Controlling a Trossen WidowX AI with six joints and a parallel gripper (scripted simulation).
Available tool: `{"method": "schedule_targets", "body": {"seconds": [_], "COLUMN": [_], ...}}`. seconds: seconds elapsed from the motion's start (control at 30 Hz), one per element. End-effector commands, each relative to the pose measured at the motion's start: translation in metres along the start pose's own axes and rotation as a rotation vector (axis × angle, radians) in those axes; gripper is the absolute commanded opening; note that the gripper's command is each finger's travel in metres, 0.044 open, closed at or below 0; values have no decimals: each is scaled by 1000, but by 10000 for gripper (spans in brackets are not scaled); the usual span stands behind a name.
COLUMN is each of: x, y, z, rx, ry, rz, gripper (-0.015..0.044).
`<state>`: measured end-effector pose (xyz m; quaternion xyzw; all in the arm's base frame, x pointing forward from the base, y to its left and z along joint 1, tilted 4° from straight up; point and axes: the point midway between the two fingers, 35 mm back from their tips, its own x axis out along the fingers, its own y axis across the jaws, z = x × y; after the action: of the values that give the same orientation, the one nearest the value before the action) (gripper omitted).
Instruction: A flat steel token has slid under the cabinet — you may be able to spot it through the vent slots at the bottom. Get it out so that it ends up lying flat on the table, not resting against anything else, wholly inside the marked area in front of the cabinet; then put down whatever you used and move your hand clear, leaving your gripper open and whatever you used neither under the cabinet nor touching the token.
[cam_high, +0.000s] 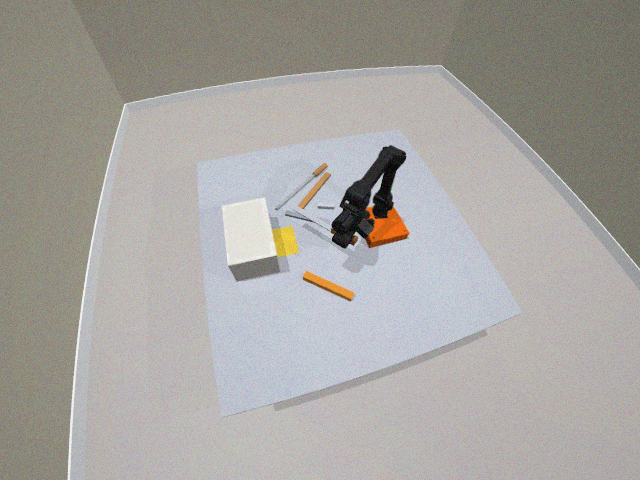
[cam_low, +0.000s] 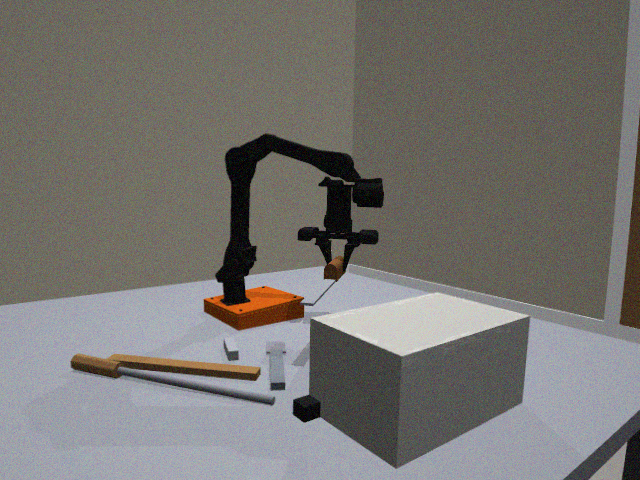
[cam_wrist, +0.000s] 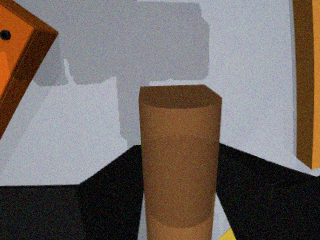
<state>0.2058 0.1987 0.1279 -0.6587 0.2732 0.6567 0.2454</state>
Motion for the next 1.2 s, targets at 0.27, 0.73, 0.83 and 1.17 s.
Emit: {"method": "schedule_targets", "body": {"seconds": [0.27,0.73,0.83,1.17], "x": [-1,-1,-1,0], "y": [0,0,0,0], "z": [-1,-1,-1,0], "rx": [-103,-216,-241,-321], "ry": [14,14,14,14], "rz": [1,2,2,3], "gripper": [0,0,0,0]}}
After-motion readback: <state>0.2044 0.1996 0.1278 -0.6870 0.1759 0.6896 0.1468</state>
